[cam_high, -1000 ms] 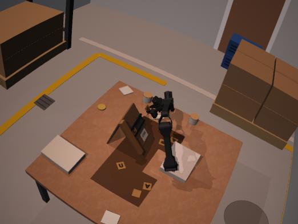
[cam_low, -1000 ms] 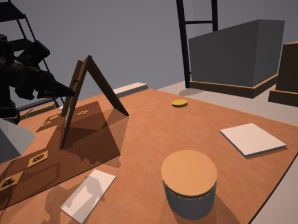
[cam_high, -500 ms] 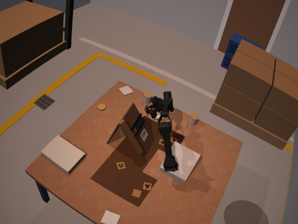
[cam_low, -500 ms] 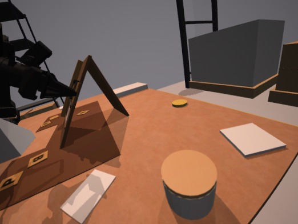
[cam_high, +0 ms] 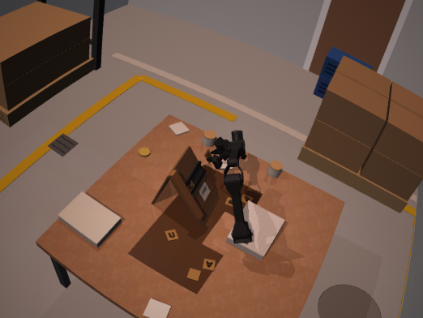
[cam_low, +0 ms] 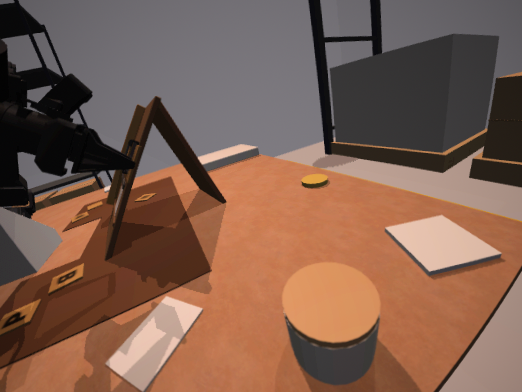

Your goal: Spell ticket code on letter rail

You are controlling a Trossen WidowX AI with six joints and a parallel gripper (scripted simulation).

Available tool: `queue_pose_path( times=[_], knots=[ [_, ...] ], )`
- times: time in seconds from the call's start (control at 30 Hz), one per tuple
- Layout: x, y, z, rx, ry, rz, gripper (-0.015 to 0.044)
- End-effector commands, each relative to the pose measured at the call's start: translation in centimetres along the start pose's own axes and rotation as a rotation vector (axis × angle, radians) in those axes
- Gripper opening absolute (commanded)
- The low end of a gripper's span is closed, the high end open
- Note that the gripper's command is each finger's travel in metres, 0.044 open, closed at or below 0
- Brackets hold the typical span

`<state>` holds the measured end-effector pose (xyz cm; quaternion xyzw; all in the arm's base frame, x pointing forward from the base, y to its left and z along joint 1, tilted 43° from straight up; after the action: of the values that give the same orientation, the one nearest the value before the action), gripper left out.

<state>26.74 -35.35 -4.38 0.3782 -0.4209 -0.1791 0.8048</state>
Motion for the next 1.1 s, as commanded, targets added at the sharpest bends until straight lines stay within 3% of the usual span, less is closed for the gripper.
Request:
queue_pose_path(
  times=[0.0,1.07],
  knots=[
    [0.1,0.3,0.0,0.003,-0.003,-0.001,0.0000],
    [0.0,1.7,0.1,0.003,-0.003,-0.001,0.0000]
  ],
)
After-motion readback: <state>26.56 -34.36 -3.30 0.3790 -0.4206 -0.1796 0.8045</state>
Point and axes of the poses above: the point midway between the two fingers, 35 mm back from their tips, its own z axis back along the fingers, its own y axis across the jaws, x = y × z, the point moved 10 cm from there along z, back along the fingers, and after that the axes turned 10 degrees about -z, right-handed, at the moved point
